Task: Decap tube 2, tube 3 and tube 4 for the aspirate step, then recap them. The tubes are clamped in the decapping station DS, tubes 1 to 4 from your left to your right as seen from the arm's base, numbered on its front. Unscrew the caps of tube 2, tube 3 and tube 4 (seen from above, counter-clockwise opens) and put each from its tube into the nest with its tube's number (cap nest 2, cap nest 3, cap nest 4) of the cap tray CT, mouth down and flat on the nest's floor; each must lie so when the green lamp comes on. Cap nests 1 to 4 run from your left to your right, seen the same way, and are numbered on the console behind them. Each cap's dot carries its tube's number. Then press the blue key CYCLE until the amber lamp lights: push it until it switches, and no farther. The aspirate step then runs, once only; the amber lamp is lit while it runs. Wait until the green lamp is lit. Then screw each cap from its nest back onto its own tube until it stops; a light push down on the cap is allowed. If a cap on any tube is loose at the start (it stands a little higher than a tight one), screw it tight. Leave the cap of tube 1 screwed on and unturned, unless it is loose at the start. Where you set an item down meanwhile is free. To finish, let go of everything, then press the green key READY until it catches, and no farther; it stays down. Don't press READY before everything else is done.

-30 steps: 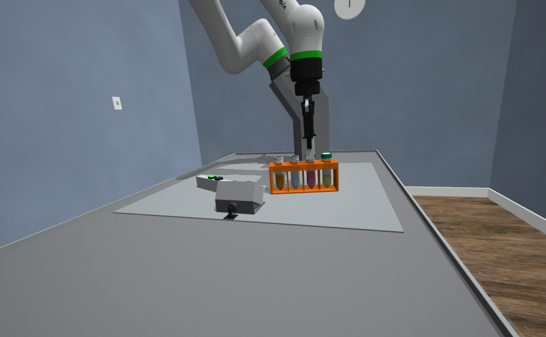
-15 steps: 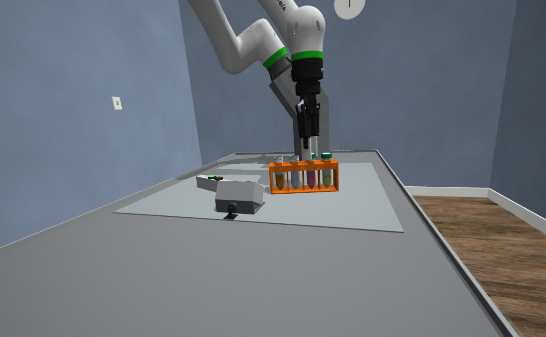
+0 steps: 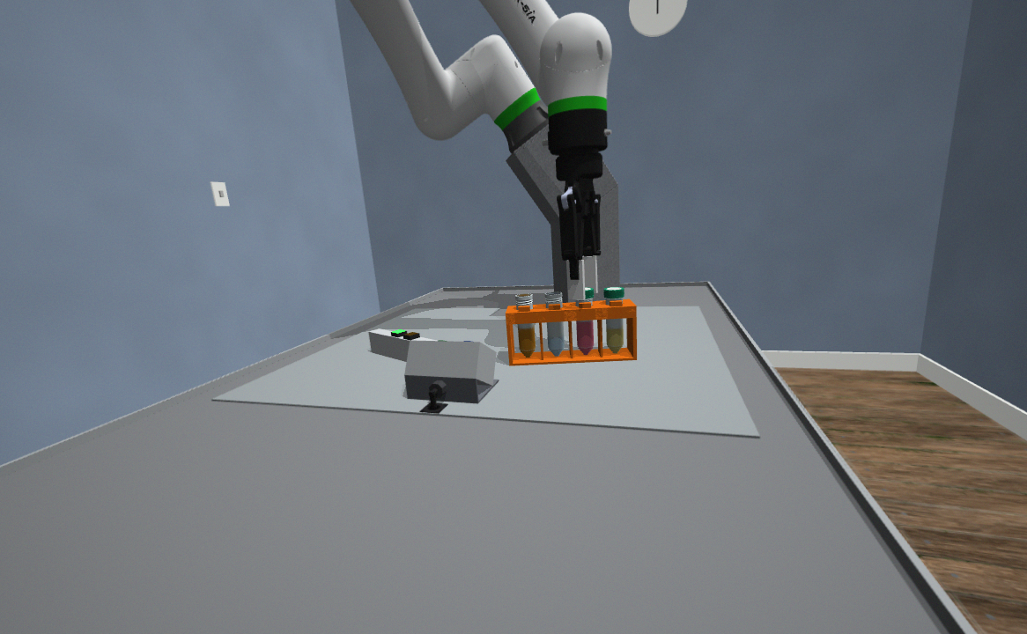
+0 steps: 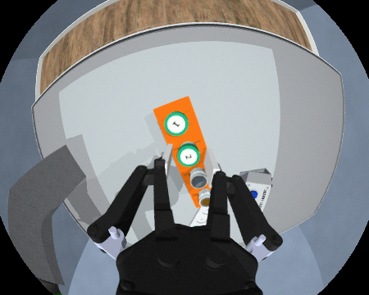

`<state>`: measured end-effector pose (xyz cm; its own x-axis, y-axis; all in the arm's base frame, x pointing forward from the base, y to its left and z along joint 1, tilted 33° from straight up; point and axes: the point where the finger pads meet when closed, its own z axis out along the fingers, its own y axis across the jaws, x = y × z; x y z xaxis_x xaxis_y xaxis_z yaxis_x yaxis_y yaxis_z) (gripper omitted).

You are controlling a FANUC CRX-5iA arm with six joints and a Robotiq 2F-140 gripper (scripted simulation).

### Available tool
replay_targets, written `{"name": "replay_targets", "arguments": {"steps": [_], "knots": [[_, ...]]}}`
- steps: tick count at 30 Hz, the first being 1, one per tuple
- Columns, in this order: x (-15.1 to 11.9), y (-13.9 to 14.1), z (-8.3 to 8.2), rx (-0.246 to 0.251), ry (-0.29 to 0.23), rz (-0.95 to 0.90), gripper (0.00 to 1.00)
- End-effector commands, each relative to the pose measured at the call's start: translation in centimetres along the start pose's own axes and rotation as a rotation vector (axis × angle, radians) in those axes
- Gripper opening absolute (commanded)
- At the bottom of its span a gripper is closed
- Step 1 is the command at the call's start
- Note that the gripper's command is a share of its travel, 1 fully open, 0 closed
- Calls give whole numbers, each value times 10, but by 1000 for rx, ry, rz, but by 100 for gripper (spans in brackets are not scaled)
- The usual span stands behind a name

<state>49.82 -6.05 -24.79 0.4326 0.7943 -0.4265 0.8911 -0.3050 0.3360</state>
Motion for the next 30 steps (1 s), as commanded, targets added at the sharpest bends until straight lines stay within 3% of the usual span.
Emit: {"name": "replay_targets", "arguments": {"steps": [1,5,7,18,27,28,30], "knots": [[0,0,0,3,0,-279,35],[0,0,0,3,0,-362,35],[0,0,0,3,1,-529,35],[0,0,0,1,1,-978,35],[0,0,0,3,1,-993,35],[0,0,0,3,1,-993,0],[0,0,0,3,1,-993,0]]}}
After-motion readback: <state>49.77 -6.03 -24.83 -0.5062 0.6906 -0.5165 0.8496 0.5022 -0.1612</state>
